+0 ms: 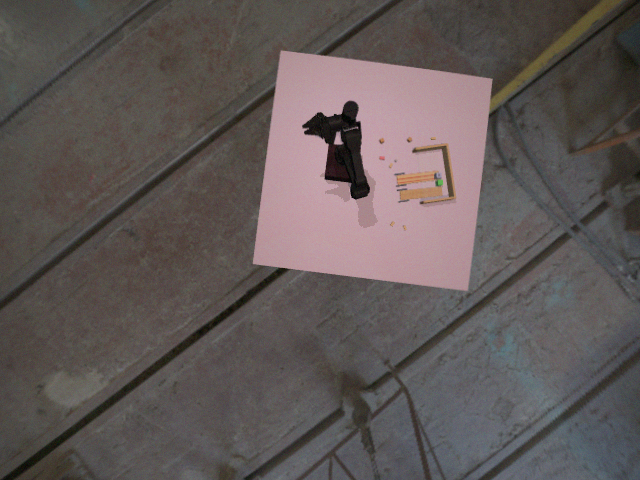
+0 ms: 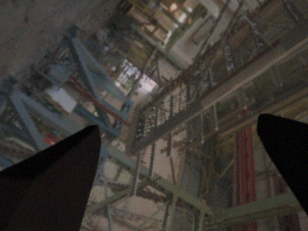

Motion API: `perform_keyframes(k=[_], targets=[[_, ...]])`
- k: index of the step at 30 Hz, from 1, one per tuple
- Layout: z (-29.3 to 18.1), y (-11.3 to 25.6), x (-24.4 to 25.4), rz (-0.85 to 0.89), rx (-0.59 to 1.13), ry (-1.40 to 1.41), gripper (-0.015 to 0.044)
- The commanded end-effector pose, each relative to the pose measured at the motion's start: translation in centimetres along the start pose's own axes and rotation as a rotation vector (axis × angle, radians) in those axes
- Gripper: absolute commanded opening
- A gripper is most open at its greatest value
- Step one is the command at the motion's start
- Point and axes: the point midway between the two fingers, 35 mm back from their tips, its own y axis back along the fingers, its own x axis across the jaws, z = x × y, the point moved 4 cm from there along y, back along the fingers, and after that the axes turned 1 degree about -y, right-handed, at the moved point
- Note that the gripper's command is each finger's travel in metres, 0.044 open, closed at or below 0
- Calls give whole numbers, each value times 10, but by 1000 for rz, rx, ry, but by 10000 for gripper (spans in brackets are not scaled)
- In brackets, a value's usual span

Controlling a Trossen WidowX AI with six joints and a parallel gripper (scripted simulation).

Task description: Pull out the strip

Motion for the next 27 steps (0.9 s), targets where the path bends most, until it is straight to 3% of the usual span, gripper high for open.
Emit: perform_keyframes(k=[1,7,15,21,27], targets=[[-1,0,1,7,9,-10,400],[-41,22,47,210,326,-312,400],[-77,92,104,367,884,-716,400],[-79,162,132,358,1353,-961,400],[-57,238,143,226,1868,-1129,400]])
